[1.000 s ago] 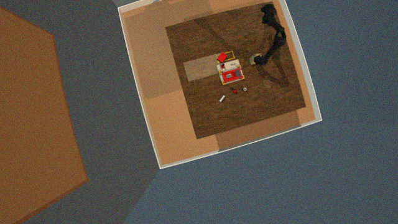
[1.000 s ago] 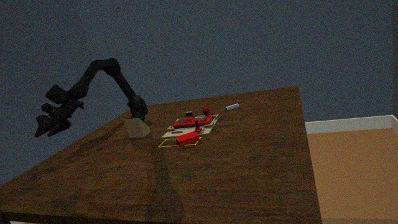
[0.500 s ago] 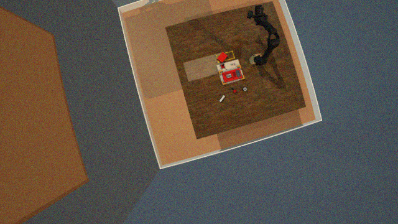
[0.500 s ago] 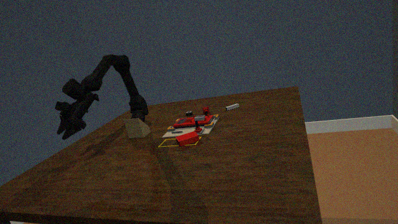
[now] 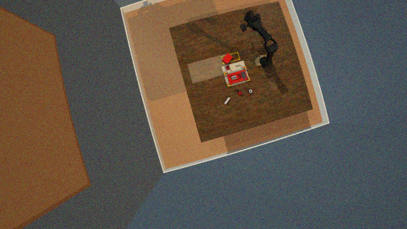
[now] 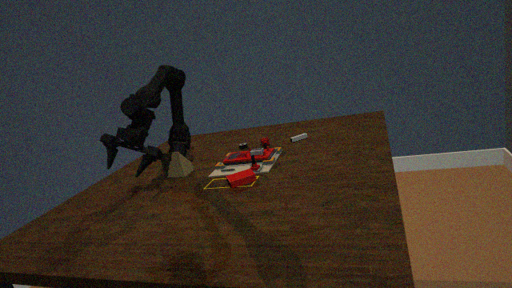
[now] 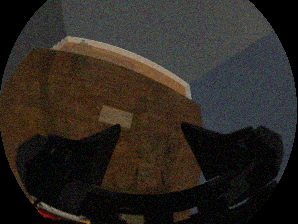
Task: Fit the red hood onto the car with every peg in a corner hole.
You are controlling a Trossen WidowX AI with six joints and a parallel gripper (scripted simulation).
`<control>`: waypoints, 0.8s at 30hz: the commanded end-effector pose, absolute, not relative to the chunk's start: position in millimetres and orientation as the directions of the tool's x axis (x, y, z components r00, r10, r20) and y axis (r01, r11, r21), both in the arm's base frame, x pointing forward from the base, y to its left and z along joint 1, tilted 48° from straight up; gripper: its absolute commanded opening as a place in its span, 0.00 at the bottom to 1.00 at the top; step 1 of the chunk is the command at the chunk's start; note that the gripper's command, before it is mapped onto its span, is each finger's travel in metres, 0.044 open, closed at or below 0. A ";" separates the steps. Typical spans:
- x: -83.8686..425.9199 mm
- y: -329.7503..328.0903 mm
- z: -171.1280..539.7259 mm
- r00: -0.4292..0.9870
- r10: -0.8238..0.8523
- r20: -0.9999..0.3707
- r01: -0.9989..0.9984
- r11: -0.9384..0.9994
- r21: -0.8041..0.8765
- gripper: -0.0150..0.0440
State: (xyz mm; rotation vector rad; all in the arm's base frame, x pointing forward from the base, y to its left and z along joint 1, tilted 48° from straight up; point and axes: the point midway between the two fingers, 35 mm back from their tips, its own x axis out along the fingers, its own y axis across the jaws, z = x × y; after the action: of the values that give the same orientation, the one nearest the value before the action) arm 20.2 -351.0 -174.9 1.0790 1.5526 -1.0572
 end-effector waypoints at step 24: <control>315.1 -194.4 -48.8 0.186 0.707 -0.682 -0.477 0.672 0.566 1.00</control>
State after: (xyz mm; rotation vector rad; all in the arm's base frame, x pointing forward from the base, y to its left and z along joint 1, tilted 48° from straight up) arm 289.1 -219.9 -69.6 0.3344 1.2303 0.6822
